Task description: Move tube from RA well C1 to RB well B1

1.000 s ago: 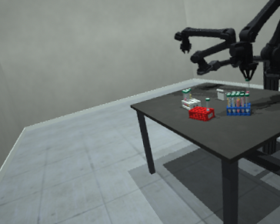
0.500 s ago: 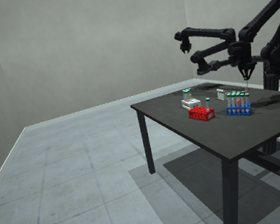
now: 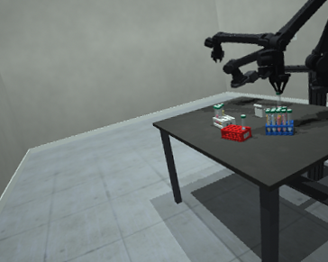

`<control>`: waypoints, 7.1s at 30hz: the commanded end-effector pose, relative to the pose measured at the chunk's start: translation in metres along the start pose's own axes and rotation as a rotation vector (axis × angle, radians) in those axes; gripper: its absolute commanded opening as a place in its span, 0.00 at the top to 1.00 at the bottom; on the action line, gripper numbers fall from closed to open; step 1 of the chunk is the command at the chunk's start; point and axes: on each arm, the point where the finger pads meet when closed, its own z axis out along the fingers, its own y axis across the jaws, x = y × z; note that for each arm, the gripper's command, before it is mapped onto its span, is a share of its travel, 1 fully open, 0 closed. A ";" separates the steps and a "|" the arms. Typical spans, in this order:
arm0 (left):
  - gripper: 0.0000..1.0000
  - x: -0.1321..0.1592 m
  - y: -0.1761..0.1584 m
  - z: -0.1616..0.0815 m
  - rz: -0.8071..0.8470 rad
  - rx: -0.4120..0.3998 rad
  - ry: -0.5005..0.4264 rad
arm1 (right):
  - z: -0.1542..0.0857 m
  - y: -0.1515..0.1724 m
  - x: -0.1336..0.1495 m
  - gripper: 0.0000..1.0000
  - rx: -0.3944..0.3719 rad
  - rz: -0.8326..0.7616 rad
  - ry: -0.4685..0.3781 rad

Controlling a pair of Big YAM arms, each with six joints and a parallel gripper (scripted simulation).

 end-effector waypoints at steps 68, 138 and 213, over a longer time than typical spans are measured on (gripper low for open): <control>1.00 -0.155 -0.100 0.007 -0.245 -0.007 0.015 | -0.011 0.009 -0.008 0.70 -0.029 0.009 -0.016; 1.00 -0.232 -0.070 0.003 -1.199 0.008 -0.009 | -0.011 0.009 -0.008 0.70 -0.029 0.009 -0.016; 1.00 -0.245 -0.053 0.017 -1.199 -0.002 -0.002 | -0.011 0.009 -0.008 0.70 -0.029 0.009 -0.016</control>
